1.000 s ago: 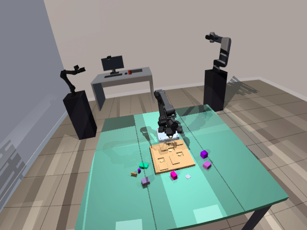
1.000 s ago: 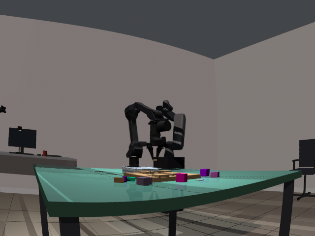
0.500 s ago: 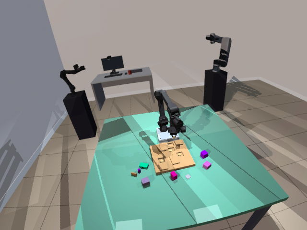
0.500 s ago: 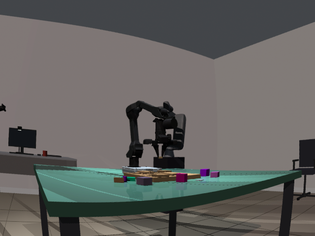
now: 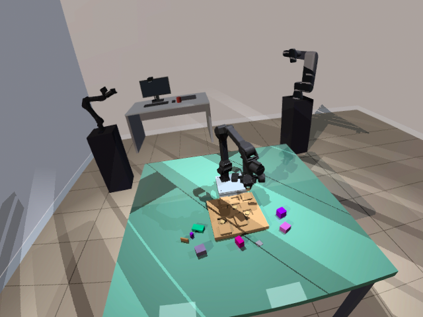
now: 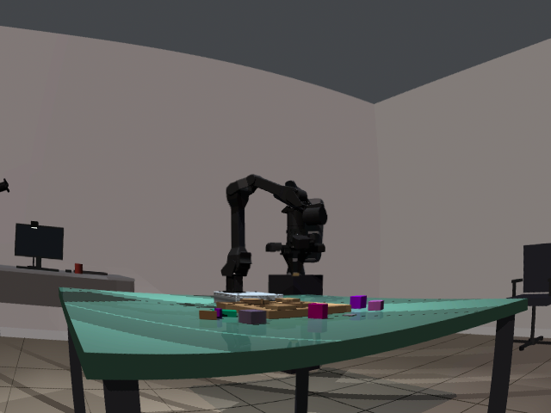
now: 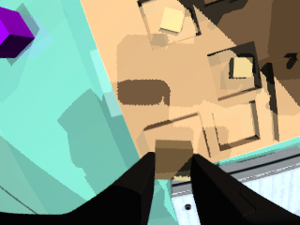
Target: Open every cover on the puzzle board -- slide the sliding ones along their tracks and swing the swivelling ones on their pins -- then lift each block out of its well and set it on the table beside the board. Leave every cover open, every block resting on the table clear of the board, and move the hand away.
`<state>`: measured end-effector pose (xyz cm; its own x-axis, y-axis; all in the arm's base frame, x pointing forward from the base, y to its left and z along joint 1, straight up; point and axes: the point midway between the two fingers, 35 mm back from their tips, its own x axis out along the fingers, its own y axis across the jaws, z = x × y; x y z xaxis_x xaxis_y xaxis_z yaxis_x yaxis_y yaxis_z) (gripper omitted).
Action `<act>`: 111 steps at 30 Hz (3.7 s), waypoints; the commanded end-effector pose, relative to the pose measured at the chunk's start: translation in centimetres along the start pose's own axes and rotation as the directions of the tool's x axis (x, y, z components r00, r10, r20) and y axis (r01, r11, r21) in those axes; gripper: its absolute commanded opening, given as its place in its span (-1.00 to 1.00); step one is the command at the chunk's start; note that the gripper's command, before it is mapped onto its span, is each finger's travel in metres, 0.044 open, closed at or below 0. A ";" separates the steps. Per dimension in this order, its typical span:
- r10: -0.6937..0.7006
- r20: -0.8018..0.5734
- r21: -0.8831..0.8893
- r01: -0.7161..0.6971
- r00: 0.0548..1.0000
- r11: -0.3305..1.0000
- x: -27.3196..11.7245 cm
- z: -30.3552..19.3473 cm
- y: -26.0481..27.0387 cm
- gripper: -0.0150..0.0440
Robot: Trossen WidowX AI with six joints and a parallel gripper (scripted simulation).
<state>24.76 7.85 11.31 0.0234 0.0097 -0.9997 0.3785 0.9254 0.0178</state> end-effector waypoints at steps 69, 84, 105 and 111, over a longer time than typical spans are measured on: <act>0.007 -0.002 0.006 -0.007 1.000 1.000 6.3 -2.9 12.4 -0.22; 0.007 -0.003 0.006 -0.007 1.000 1.000 8.8 -3.0 12.3 -0.22; 0.007 -0.005 0.000 -0.007 1.000 1.000 10.9 -3.2 12.0 0.14; 0.007 -0.005 0.000 -0.007 1.000 1.000 10.9 -3.2 12.0 0.67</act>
<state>26.59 20.29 0.55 0.0217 0.0189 -0.9996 0.3780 0.9254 0.0257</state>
